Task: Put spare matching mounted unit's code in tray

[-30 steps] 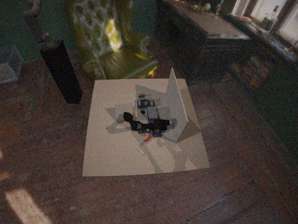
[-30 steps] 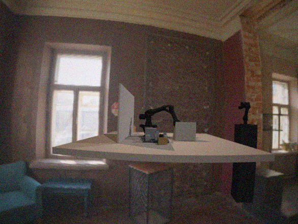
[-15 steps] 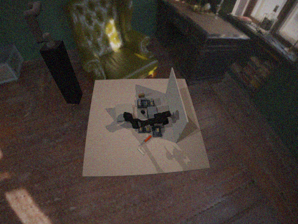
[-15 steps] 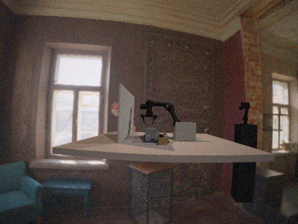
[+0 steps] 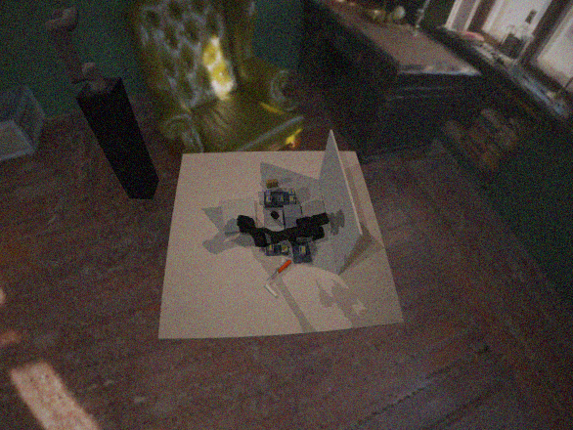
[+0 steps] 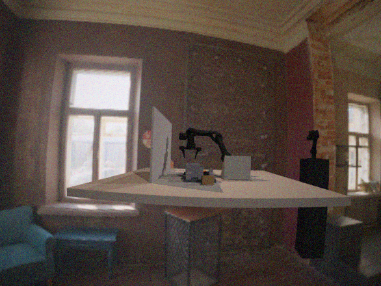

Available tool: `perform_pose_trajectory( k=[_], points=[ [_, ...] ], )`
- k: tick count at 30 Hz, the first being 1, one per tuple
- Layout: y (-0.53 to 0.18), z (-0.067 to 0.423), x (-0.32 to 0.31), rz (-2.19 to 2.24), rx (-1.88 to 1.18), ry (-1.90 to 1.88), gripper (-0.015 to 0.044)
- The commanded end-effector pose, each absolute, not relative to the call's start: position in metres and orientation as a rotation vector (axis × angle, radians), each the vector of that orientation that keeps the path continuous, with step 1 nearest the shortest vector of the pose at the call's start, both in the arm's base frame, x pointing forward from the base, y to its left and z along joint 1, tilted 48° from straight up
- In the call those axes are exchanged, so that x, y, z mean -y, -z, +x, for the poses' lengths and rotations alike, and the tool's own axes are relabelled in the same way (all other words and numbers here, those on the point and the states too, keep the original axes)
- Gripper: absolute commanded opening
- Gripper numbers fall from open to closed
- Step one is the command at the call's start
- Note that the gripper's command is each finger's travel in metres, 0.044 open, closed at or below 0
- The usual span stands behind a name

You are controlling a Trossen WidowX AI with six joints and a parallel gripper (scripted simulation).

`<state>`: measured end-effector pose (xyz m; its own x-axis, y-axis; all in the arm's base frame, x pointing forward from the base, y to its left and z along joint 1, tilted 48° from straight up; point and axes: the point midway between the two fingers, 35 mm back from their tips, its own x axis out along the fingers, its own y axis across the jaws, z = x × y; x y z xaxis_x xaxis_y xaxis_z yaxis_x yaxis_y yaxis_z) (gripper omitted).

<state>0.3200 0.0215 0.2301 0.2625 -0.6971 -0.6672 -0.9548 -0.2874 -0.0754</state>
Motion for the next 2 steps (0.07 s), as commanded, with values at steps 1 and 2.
perform_pose_trajectory(
  k=[1,2],
  points=[
    [-0.2298,0.32,-0.0214,-2.071,-1.491,-0.732,0.044],
    [-0.2298,0.32,-0.0214,-2.071,-1.491,-0.732,0.044]
  ],
)
